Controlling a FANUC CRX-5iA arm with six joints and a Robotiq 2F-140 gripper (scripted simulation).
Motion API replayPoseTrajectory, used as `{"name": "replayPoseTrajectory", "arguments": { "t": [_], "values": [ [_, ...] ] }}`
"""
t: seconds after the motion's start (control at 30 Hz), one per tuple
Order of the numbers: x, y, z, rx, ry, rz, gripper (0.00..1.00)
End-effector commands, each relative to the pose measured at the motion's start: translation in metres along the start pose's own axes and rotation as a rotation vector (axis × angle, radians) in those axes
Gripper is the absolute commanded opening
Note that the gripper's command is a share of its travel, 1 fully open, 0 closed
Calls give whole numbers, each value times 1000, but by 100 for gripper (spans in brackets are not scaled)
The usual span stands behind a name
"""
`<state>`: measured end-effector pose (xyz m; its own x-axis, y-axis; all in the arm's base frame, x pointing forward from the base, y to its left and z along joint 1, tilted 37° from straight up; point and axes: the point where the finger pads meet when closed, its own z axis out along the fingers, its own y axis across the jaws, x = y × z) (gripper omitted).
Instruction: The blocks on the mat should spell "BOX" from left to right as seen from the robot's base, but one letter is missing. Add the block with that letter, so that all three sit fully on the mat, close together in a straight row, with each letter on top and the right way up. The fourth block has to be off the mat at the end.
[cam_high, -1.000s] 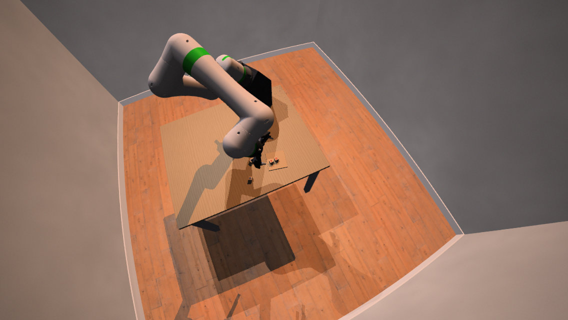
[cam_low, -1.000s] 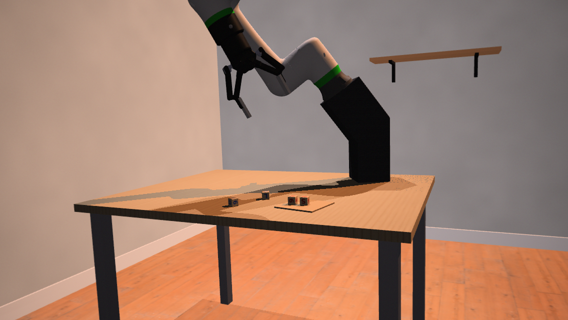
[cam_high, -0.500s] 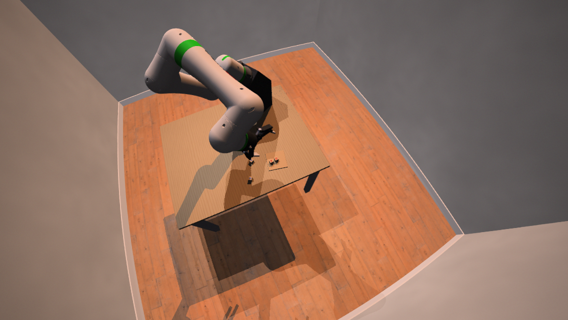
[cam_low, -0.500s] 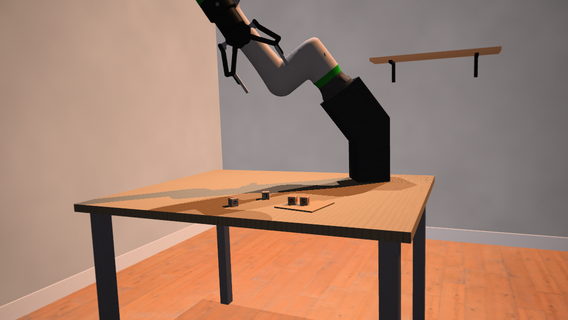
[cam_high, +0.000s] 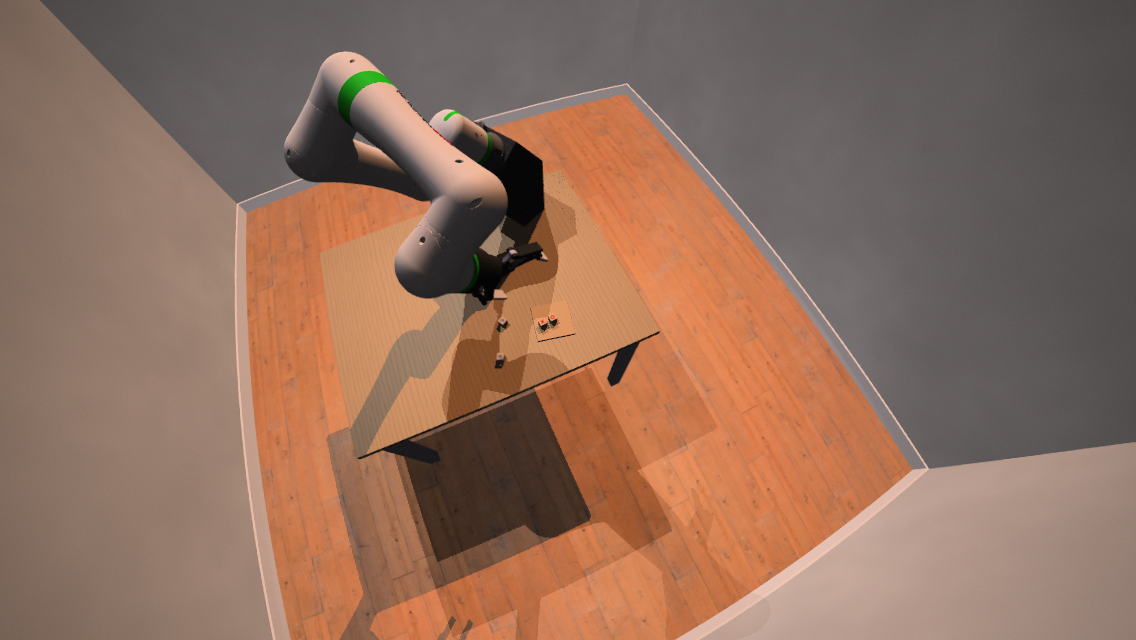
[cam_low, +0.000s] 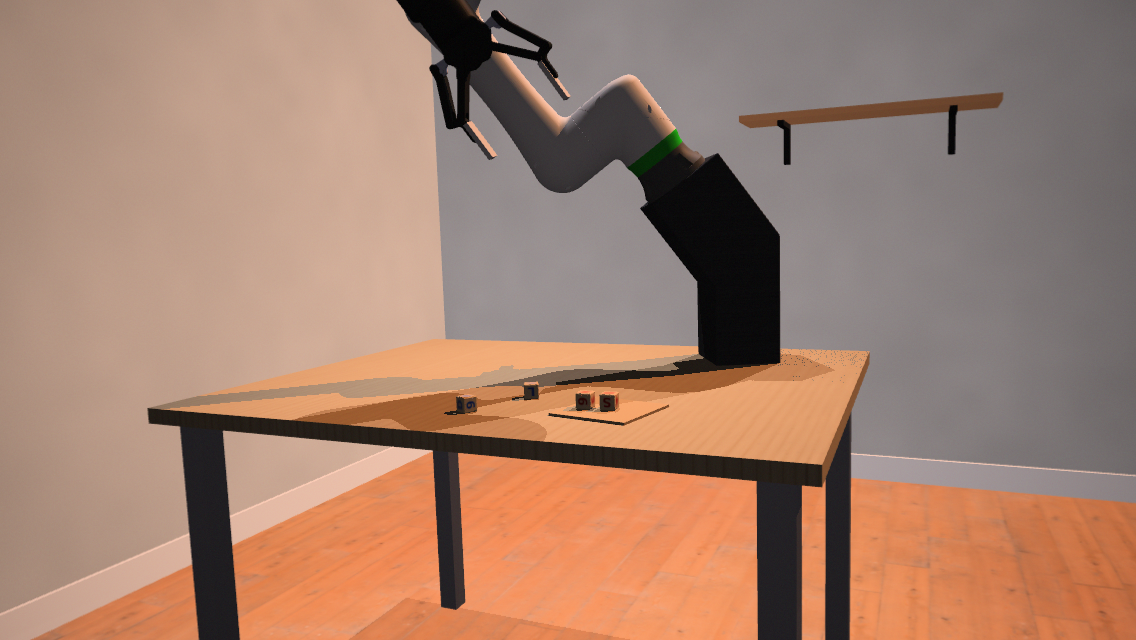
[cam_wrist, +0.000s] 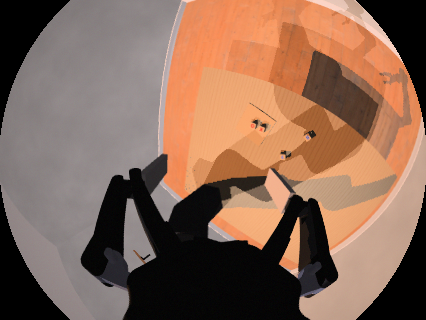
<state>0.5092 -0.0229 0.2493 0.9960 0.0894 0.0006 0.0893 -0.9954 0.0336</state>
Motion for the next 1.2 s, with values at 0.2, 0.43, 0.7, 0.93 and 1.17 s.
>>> {"name": "replayPoseTrajectory", "arguments": {
  "t": [0.2,0.43,0.7,0.93,1.17],
  "values": [
    [11,44,44,-60,2,-291,100],
    [13,65,65,-89,-7,-418,100],
    [14,104,103,-137,-35,-661,100],
    [11,130,130,-166,-64,-843,100],
    [6,153,154,-187,-95,-1013,100]
  ]
}}
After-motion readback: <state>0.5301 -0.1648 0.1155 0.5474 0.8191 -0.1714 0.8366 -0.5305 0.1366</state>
